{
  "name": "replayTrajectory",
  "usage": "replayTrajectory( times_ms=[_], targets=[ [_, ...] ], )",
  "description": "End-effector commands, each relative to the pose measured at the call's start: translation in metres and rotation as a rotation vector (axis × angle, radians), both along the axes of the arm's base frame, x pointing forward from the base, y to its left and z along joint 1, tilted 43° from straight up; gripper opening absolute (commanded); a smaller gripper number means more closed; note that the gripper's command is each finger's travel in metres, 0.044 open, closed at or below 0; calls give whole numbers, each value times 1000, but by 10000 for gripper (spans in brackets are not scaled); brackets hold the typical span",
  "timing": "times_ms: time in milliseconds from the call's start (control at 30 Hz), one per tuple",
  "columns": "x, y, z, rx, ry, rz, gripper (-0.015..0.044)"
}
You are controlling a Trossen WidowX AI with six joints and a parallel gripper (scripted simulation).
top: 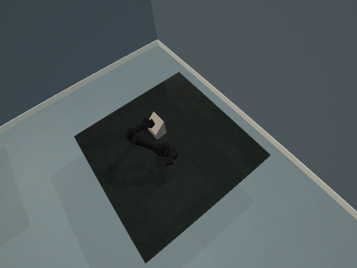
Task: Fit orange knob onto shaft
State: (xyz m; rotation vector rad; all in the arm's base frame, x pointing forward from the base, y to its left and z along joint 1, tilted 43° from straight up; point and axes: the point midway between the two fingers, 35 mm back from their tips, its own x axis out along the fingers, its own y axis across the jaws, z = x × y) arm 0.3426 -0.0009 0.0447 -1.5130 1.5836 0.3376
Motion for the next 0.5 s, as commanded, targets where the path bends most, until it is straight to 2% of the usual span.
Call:
replayTrajectory(
  times_ms=[0,467],
  targets=[
    [0,0,4,1,-12,0,0],
    [4,2,3,1,-12,0,0]
  ],
)
